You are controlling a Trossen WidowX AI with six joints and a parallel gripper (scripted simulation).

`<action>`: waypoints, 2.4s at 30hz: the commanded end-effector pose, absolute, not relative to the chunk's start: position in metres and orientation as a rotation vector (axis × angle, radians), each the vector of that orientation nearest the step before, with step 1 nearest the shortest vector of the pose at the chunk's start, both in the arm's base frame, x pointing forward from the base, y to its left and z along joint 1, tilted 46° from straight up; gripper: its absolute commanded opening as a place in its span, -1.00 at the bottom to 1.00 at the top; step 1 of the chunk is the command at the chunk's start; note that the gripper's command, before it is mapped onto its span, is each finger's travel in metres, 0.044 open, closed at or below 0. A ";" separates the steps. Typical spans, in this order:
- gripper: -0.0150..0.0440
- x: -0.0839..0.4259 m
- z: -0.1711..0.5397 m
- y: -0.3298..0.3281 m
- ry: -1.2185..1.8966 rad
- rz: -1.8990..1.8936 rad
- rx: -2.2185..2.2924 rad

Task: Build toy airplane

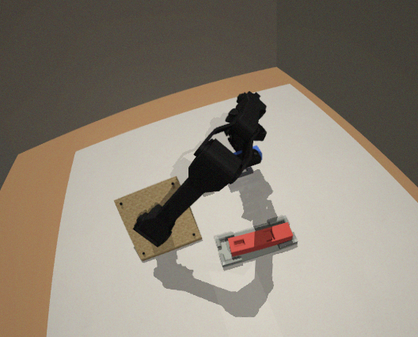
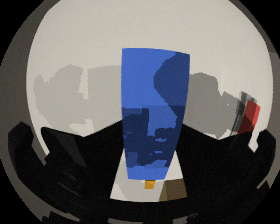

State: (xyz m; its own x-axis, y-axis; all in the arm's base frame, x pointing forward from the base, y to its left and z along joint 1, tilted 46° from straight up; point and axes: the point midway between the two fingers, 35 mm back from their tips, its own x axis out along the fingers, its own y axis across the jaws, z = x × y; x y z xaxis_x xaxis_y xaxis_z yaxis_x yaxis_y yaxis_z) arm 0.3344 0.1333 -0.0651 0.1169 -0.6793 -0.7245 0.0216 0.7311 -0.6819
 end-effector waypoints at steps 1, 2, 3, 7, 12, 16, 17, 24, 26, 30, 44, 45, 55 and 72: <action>-0.49 0.335 -0.057 0.144 1.373 -0.561 -0.589; -0.49 0.334 -0.055 0.146 1.374 -0.562 -0.589; -0.49 0.334 -0.053 0.148 1.374 -0.563 -0.590; -0.49 0.333 -0.044 0.156 1.376 -0.568 -0.592; -0.49 0.331 -0.032 0.167 1.378 -0.575 -0.595; -0.49 0.329 -0.023 0.174 1.380 -0.581 -0.597; -0.49 0.328 -0.021 0.176 1.380 -0.583 -0.598; -0.49 0.323 -0.004 0.189 1.381 -0.594 -0.603; -0.49 0.323 -0.002 0.190 1.381 -0.595 -0.603; -0.49 0.325 0.003 0.185 1.397 -0.566 -0.634; -0.49 0.337 0.034 0.151 1.477 -0.393 -0.810; -0.49 0.338 0.036 0.148 1.482 -0.380 -0.823; -0.49 0.342 0.056 0.122 1.528 -0.253 -0.952; -0.49 0.342 0.089 0.077 1.588 -0.034 -1.173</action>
